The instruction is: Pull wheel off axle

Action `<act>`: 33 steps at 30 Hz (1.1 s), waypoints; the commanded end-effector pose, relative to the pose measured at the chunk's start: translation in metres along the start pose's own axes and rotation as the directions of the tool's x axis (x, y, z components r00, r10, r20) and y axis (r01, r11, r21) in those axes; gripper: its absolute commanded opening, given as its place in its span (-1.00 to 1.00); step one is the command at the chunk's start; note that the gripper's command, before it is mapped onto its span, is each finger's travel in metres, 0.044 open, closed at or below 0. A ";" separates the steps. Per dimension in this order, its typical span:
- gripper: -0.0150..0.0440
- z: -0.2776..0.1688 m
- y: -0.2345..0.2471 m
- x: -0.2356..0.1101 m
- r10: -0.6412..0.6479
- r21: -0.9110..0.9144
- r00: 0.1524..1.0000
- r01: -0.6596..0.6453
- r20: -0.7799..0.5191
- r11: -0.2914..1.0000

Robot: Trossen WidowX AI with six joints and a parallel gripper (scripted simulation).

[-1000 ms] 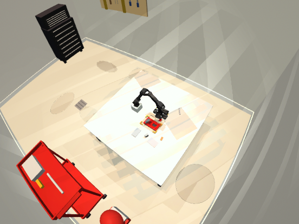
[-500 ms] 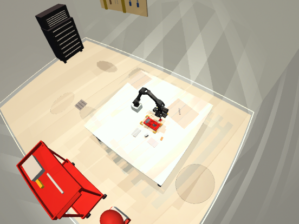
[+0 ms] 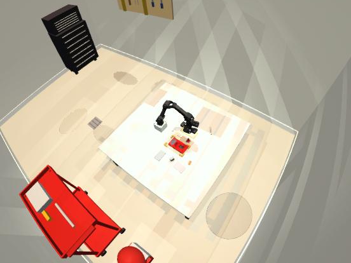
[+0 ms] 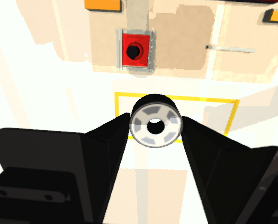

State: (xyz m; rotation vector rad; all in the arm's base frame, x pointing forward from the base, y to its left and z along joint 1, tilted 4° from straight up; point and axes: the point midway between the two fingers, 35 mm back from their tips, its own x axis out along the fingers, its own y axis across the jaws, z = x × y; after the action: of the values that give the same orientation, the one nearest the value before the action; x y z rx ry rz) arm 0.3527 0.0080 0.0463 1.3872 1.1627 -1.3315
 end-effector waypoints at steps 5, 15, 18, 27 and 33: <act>-0.49 -0.034 -0.023 -0.002 -0.004 0.003 1.000 0.004 -0.006 1.000; -0.49 -0.055 -0.039 0.000 -0.005 0.002 1.000 0.005 -0.008 1.000; -0.49 -0.056 -0.039 0.009 -0.005 0.002 1.000 0.005 -0.008 1.000; -0.49 -0.056 -0.038 0.034 -0.005 0.002 1.000 0.005 -0.008 1.000; -0.49 -0.057 -0.037 0.073 -0.005 0.002 1.000 0.005 -0.008 1.000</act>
State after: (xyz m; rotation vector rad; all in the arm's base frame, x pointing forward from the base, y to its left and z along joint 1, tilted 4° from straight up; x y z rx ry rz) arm 0.3305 0.0738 -0.0016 1.3954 1.1652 -1.3178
